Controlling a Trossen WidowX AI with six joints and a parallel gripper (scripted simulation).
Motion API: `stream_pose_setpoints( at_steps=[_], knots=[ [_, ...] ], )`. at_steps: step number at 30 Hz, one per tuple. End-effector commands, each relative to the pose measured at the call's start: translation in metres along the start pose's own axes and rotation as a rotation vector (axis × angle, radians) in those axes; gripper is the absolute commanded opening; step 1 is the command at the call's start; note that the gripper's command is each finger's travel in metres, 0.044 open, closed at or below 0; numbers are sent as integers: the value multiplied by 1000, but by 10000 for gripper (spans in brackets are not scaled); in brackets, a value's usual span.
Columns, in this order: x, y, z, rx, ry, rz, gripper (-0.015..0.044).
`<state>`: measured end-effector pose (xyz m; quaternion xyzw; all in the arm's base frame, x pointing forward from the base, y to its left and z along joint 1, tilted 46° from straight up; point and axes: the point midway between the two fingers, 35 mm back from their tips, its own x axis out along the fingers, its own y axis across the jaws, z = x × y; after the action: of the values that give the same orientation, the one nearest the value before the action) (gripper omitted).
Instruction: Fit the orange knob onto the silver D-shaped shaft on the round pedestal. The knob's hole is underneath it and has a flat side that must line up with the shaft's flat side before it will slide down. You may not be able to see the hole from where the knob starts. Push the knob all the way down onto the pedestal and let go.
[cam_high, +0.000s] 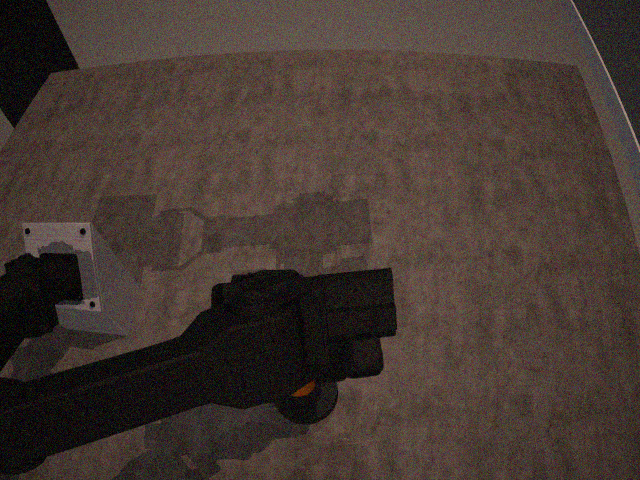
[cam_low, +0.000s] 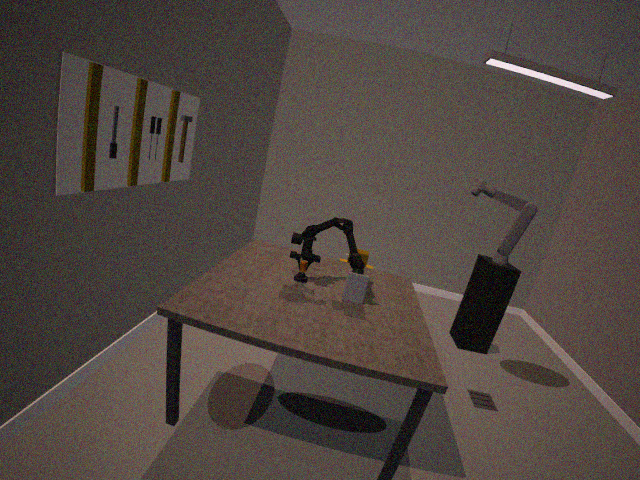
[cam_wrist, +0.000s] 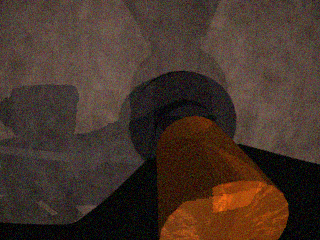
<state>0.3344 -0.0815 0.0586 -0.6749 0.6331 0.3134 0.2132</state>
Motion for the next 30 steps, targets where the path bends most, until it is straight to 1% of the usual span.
stream_pose_setpoints(
  at_steps=[1,10,22,24,30],
  knots=[
    [-4,-1,1,670,-1,-10,0],
    [-5,-2,2,1281,-4,-10,0],
    [-6,-3,3,1872,-8,-9,0],
    [-6,-2,4,1939,-8,-8,0],
    [-6,-1,5,1948,-8,-8,0]
  ],
)
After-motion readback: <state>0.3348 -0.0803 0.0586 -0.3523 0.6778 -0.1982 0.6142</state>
